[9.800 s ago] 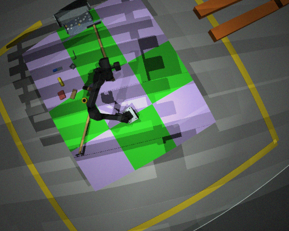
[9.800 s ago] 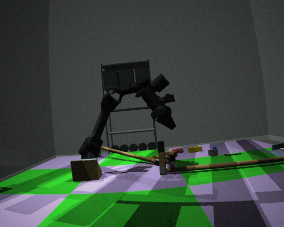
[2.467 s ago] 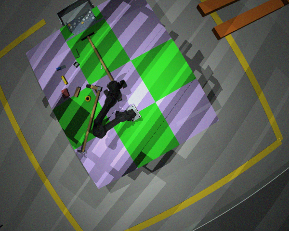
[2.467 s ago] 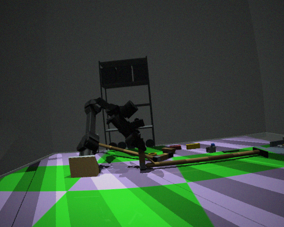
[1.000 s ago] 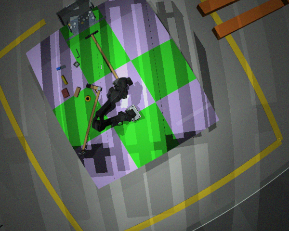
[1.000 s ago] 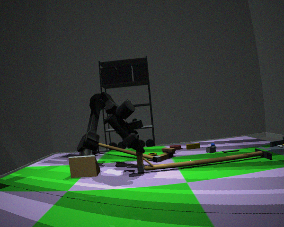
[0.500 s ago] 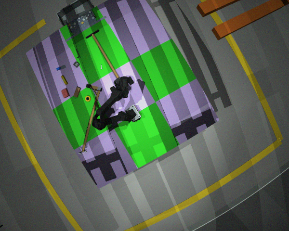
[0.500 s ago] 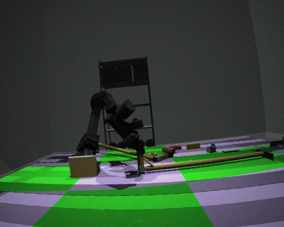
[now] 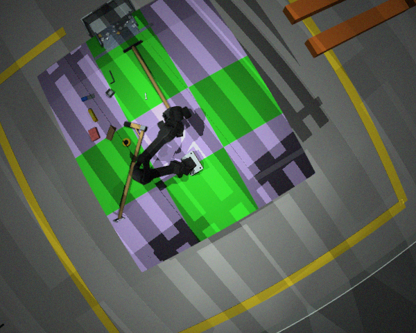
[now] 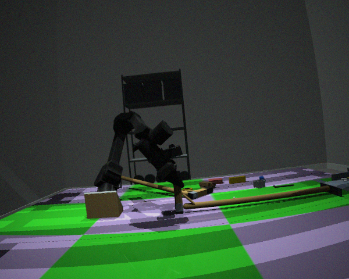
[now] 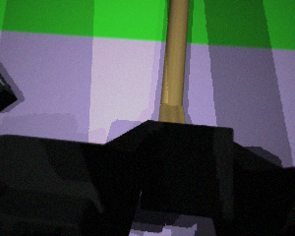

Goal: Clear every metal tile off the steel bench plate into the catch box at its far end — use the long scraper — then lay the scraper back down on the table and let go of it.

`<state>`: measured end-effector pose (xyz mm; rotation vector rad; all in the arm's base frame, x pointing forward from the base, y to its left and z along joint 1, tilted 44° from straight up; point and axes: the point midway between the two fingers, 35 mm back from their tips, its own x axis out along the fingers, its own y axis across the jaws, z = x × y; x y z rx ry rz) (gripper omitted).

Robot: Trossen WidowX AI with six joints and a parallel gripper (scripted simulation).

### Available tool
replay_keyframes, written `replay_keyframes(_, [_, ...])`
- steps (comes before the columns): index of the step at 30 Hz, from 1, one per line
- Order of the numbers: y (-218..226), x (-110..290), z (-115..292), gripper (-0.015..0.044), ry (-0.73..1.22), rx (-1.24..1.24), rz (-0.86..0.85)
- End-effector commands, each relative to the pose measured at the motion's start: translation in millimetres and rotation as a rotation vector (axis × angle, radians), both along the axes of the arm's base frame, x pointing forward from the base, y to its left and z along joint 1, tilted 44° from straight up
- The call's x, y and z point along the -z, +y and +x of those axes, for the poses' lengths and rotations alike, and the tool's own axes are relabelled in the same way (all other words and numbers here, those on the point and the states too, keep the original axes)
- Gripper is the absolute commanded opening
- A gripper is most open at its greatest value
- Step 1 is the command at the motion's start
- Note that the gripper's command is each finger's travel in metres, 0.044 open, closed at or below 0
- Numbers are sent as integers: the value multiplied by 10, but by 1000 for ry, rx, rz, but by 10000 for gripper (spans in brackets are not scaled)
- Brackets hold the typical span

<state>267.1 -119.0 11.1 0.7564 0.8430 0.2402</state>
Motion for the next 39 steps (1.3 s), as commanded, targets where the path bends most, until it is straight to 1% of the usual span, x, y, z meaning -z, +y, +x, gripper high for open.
replay_keyframes(1, [-55, -9, 84, 0, -3, 7, -5])
replay_keyframes(39, [-127, 5, 677, 0, -3, 10, -5])
